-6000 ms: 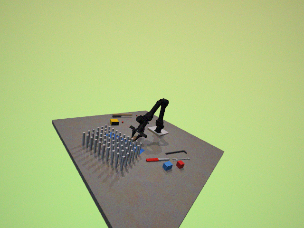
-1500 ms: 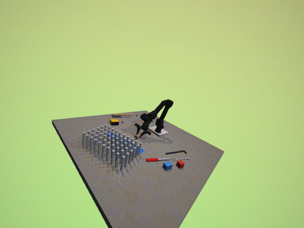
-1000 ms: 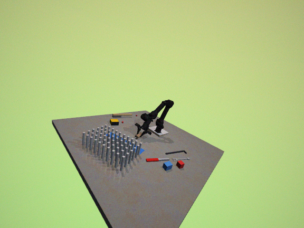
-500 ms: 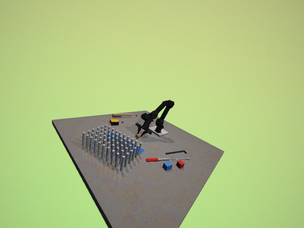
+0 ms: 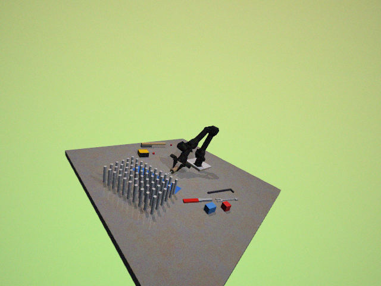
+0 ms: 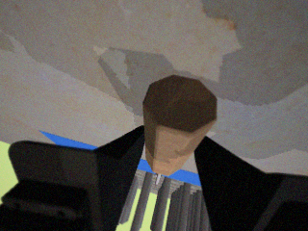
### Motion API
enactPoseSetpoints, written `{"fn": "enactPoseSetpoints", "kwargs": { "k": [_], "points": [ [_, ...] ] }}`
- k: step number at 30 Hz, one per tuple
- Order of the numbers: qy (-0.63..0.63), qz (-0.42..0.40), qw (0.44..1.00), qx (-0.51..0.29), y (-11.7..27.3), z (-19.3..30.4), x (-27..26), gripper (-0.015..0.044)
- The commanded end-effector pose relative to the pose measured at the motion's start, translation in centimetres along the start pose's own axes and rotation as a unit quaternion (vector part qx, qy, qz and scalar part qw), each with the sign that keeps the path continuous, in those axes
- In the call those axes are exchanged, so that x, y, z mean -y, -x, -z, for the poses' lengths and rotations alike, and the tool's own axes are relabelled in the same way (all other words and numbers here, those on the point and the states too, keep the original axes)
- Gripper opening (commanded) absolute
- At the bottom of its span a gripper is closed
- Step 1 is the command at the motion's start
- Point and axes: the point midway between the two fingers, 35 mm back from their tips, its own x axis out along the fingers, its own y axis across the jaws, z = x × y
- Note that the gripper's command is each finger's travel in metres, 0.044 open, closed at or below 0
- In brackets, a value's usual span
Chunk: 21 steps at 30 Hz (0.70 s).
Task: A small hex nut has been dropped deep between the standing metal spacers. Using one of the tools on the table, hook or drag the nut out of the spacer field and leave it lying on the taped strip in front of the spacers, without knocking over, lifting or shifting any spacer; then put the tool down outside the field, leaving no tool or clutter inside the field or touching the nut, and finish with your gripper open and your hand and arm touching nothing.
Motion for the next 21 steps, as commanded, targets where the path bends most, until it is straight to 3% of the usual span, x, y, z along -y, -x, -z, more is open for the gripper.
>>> {"fn": "enactPoseSetpoints", "kwargs": {
  "k": [1,21],
  "points": [
    [0.004,0.0,1.0,-0.006,0.31,0.63,-0.16,0.0],
    [0.003,0.0,1.0,-0.006,1.29,1.62,-0.45,0.0]
  ]
}}
